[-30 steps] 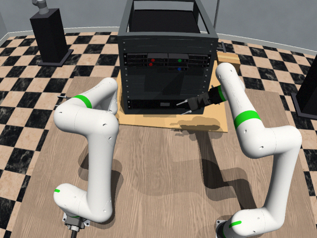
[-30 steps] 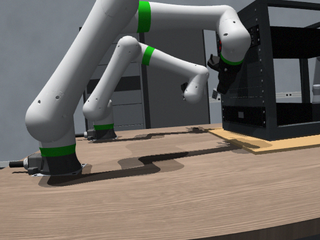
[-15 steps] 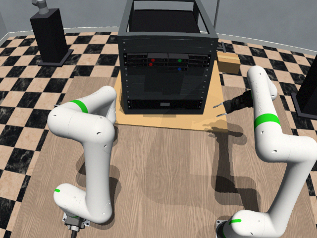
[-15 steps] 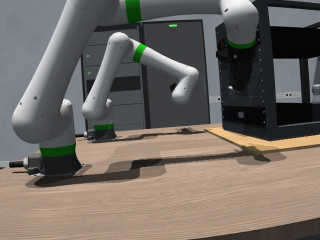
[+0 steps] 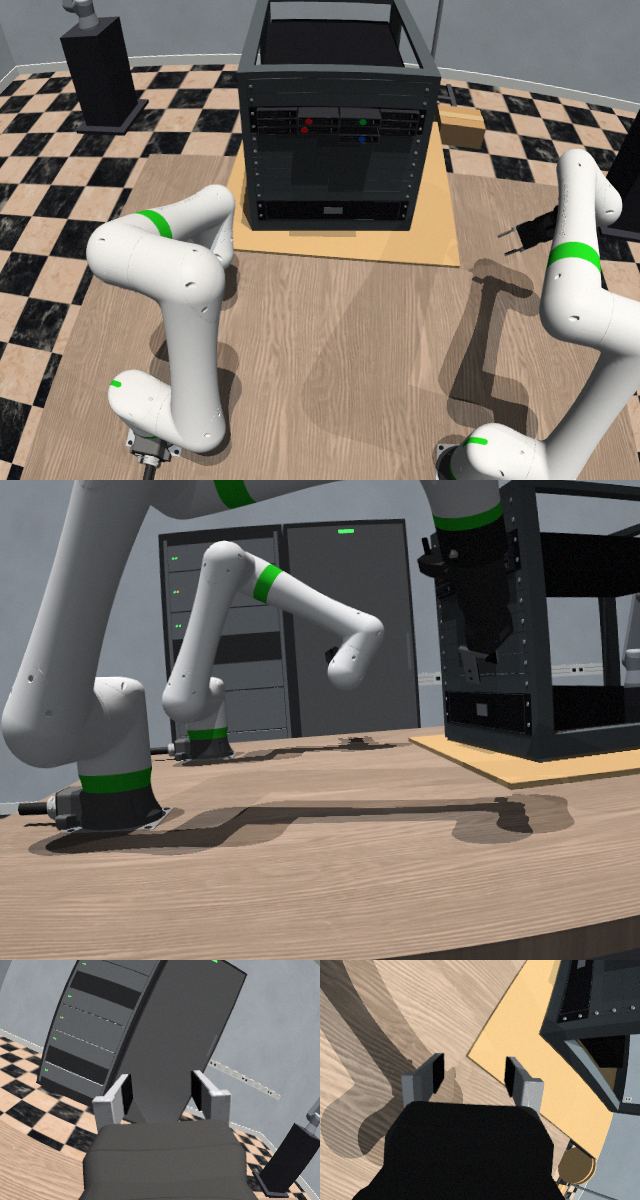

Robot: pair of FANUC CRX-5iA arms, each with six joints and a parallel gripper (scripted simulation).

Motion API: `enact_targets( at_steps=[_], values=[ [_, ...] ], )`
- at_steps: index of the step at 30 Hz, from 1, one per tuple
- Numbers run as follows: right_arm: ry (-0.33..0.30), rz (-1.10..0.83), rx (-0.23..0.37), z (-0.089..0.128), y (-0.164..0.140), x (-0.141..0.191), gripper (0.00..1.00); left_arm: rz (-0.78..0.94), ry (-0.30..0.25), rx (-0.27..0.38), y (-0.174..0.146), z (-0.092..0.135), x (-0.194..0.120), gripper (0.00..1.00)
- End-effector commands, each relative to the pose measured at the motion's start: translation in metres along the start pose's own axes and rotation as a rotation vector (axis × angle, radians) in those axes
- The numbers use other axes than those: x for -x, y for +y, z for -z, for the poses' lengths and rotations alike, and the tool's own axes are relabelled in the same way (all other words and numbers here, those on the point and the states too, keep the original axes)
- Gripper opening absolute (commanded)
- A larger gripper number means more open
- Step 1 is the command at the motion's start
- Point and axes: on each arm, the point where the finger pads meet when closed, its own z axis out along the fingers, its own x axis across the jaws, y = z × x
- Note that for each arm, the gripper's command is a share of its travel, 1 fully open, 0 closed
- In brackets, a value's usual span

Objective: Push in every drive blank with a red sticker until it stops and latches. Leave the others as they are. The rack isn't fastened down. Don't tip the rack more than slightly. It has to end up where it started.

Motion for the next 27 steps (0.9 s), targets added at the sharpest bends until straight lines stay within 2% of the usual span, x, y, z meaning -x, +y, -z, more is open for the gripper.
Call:
enact_targets(
  at_steps=[1, 2, 4, 5, 14, 19, 21, 22, 27],
  values=[
    [-0.027, -0.033, 0.064, 0.042, 0.029, 0.048, 1.00, 0.005, 0.003, 0.004, -0.001, 0.002, -0.001, 1.00],
    [-0.034, -0.041, 0.078, 0.051, 0.034, 0.059, 1.00, 0.006, 0.004, 0.006, -0.001, 0.003, -0.001, 1.00],
    [-0.034, -0.041, 0.078, 0.051, 0.034, 0.059, 1.00, 0.006, 0.004, 0.006, -0.001, 0.003, -0.001, 1.00],
    [-0.054, -0.066, 0.114, 0.077, 0.047, 0.091, 1.00, 0.008, 0.006, 0.009, -0.002, 0.005, -0.002, 1.00],
    [-0.124, -0.149, 0.213, 0.151, 0.067, 0.189, 1.00, 0.037, 0.031, 0.050, -0.006, 0.026, -0.007, 1.00],
    [-0.168, -0.202, 0.265, 0.195, 0.067, 0.249, 1.00, 0.064, 0.054, 0.091, -0.011, 0.046, -0.011, 1.00],
    [-0.168, -0.202, 0.265, 0.195, 0.067, 0.249, 1.00, 0.064, 0.054, 0.091, -0.011, 0.046, -0.011, 1.00],
    [-0.191, -0.230, 0.287, 0.219, 0.064, 0.284, 1.00, 0.070, 0.060, 0.100, -0.012, 0.051, -0.013, 1.00],
    [-0.239, -0.290, 0.329, 0.255, 0.051, 0.337, 1.00, 0.108, 0.092, 0.151, -0.019, 0.079, -0.020, 1.00]
  ],
)
